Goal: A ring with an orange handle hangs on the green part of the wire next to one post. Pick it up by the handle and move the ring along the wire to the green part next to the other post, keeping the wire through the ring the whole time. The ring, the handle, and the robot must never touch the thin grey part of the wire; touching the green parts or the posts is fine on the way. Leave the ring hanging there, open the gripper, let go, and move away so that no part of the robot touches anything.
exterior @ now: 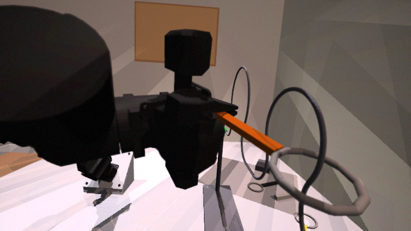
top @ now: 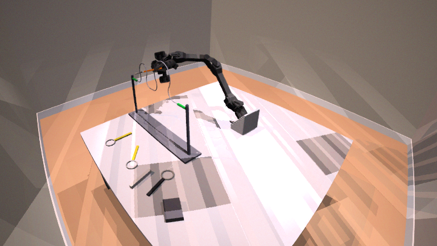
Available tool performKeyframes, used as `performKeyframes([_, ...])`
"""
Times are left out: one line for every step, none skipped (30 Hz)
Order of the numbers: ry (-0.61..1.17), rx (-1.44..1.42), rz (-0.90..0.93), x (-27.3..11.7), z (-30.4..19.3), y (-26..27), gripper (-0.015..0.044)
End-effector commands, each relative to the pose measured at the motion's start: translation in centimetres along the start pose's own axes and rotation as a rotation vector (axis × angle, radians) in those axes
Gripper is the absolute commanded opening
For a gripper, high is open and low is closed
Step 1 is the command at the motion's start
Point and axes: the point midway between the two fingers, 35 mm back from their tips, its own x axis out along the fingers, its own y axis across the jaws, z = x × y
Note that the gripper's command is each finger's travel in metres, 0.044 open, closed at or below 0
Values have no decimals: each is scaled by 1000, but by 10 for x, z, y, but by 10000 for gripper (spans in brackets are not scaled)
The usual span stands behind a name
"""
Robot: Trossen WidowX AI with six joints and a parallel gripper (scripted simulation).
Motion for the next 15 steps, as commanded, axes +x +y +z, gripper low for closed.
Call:
performKeyframes([-2,-42,-26,0,1,-1,-150])
performKeyframes([-2,-55,-34,0,1,-1,-150])
performKeyframes([-3,-68,-42,0,1,-2,-150])
performKeyframes([-3,-82,-50,0,1,-3,-150])
performKeyframes([-3,-96,-58,0,1,-4,-150])
performKeyframes([-4,-106,-64,0,1,-4,-150])
performKeyframes([-4,-117,-71,0,2,-5,-150])
performKeyframes([-4,-132,-79,0,2,-6,-150])
performKeyframes([-5,-148,-88,0,2,-7,-150])
performKeyframes([-5,-164,-98,0,2,-8,-150])
performKeyframes([-6,-181,-108,0,2,-9,-150])
performKeyframes([-6,-198,-118,0,2,-11,-150])
performKeyframes([-7,-215,-128,0,3,-12,-150])
performKeyframes([-8,-233,-139,0,3,-13,-150])
performKeyframes([-8,-250,-149,0,3,-14,-150])
